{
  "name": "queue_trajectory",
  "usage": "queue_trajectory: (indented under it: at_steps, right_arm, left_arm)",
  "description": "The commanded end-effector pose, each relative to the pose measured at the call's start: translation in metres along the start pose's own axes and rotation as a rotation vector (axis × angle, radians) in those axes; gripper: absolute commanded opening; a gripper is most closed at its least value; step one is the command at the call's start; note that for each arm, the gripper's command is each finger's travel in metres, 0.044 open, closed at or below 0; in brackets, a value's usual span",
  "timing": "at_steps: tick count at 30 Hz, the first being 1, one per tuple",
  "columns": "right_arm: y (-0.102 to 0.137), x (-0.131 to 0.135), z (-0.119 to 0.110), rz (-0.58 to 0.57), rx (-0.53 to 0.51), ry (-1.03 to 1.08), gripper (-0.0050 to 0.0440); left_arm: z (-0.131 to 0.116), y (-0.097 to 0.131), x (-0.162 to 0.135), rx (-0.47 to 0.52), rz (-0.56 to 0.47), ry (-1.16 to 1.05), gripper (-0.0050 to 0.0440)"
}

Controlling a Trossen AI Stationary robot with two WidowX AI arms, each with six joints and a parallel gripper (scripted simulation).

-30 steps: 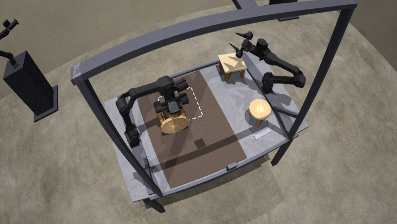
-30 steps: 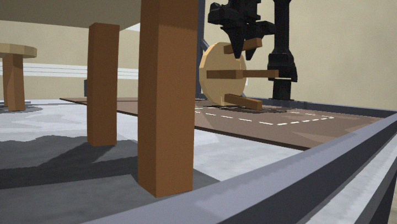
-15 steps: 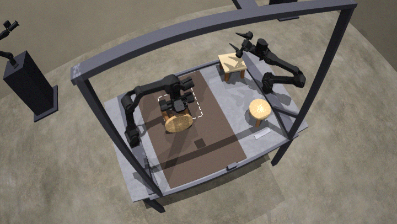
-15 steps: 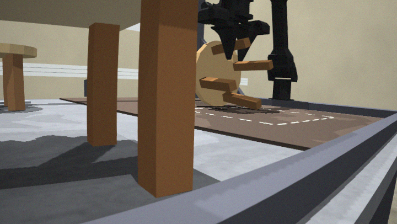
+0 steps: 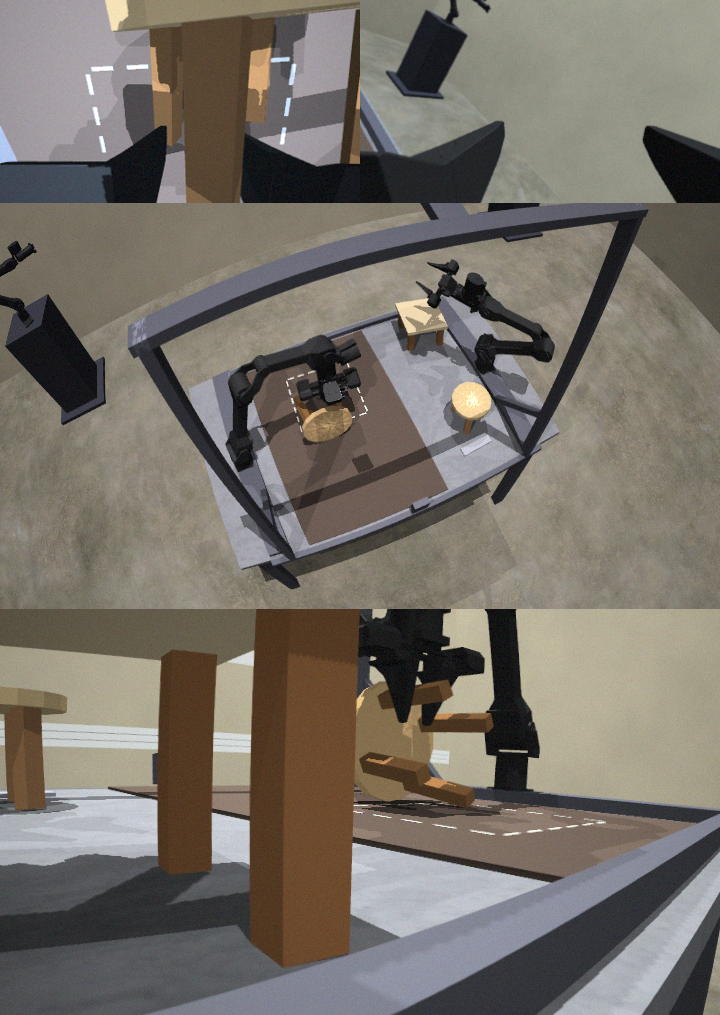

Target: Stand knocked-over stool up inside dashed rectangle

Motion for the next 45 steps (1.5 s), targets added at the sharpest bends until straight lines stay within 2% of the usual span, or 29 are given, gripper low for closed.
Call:
queue_trajectory:
  at_steps: [1,19,45]
  right_arm:
    - [0.001,-0.004,0.006,-0.008,-0.015,-0.002,0.0400]
    - [0.001,-0.004,0.006,-0.008,-0.015,-0.002,0.0400]
    - [0.001,-0.004,0.006,-0.008,-0.015,-0.002,0.0400]
  left_arm:
    - [-0.007,0.006,0.016,0.009,0.037,-0.018,0.0176]
    - [-0.013,-0.006,0.035,0.011,0.037,-0.088,0.0176]
    - [-0.013,-0.005,0.036,0.012,0.040,-0.084,0.0176]
Point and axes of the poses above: on each arm, the point midway between the two fingers, 35 mm back from their tips, its own y axis back along the fingers, its own x axis across the jaws, z = x × y, the point moved 1 cm from there along y, back along the fingers, and after that the axes turned 1 degree about -y, right-handed, at the moved point
